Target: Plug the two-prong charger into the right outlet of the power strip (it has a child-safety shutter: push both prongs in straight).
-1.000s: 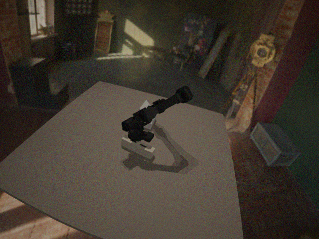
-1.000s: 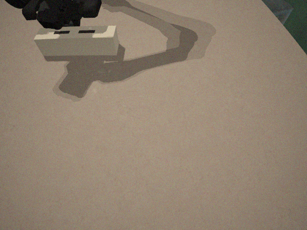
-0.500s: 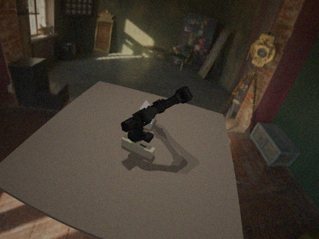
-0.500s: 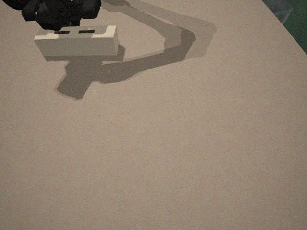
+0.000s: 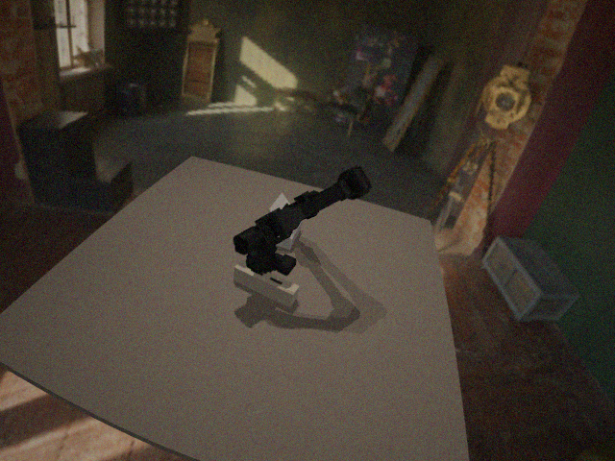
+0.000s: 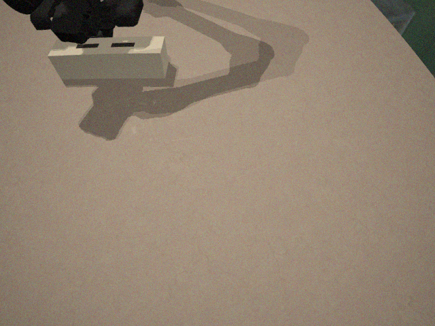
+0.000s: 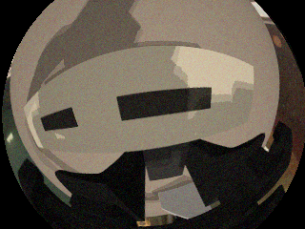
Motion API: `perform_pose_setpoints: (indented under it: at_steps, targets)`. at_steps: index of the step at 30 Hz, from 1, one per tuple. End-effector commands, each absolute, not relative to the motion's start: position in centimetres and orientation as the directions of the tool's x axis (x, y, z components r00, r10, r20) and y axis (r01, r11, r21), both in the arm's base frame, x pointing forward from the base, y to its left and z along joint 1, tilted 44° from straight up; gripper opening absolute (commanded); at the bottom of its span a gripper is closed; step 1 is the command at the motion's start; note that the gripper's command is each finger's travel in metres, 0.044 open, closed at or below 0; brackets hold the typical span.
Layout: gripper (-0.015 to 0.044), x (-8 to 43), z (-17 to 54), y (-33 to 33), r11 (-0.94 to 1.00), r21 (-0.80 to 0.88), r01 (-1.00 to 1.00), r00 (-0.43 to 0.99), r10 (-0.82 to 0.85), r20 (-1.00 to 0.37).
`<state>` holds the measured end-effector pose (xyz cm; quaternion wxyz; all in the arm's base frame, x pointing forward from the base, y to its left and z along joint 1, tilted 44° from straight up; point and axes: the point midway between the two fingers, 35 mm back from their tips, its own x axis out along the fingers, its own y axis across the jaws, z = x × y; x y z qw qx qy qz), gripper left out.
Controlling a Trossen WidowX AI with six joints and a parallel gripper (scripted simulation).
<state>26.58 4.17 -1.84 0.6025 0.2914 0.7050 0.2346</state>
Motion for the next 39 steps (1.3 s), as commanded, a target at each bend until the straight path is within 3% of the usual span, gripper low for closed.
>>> perform_pose_setpoints:
  at_steps: [1, 39]
  targets:
    - [0.0000, 27.43, -1.71, 3.92, 0.724, 0.681, 0.111, -0.076, 0.690, -0.720]
    - [0.0000, 27.25, -1.90, 4.18, 0.723, 0.681, 0.111, -0.076, 0.690, -0.720]
